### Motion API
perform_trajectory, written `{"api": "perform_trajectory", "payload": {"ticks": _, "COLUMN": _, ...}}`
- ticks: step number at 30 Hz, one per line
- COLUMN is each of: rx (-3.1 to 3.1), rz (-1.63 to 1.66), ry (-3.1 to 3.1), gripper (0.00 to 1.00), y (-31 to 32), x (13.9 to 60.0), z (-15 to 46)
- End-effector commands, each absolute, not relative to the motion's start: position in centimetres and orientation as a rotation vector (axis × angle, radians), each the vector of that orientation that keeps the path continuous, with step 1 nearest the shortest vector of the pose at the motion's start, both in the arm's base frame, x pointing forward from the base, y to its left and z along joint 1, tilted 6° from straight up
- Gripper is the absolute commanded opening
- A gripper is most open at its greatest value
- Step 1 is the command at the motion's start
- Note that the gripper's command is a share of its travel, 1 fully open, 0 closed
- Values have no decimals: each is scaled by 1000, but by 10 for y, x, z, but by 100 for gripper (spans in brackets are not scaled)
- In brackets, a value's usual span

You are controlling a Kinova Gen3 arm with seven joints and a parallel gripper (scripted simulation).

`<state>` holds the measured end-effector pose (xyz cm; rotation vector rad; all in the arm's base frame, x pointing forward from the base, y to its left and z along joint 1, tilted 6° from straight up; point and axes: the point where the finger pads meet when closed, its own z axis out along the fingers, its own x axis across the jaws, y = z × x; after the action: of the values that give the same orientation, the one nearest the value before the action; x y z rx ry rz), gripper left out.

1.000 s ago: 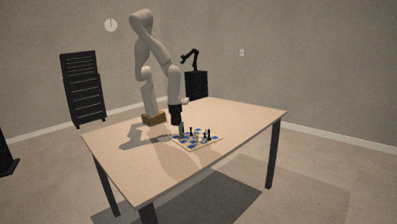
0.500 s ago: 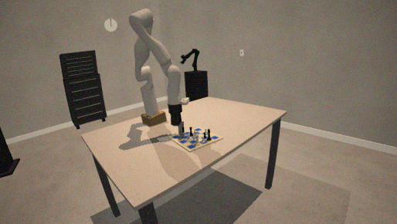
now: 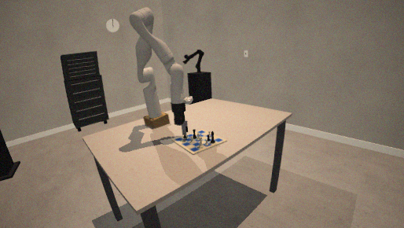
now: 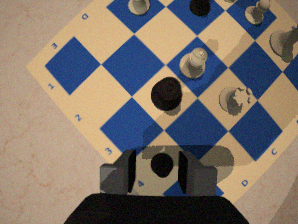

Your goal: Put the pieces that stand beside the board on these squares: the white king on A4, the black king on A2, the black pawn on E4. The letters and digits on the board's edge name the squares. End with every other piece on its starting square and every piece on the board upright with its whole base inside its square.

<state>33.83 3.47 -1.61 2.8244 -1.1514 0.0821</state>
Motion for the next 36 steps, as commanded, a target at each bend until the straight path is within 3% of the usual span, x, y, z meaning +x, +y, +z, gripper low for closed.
{"api": "perform_trajectory", "payload": {"ticks": 1, "rx": 2821, "rz": 96, "ry": -1155, "gripper": 68, "y": 32, "x": 342, "z": -1}}
{"api": "perform_trajectory", "payload": {"ticks": 28, "rx": 2820, "rz": 95, "ry": -1155, "gripper": 68, "y": 38, "x": 341, "z": 59}}
{"api": "perform_trajectory", "payload": {"ticks": 29, "rx": 2820, "rz": 95, "ry": -1155, "gripper": 100, "y": 38, "x": 341, "z": 59}}
{"api": "perform_trajectory", "payload": {"ticks": 36, "rx": 2820, "rz": 95, "ry": -1155, "gripper": 100, "y": 38, "x": 341, "z": 59}}
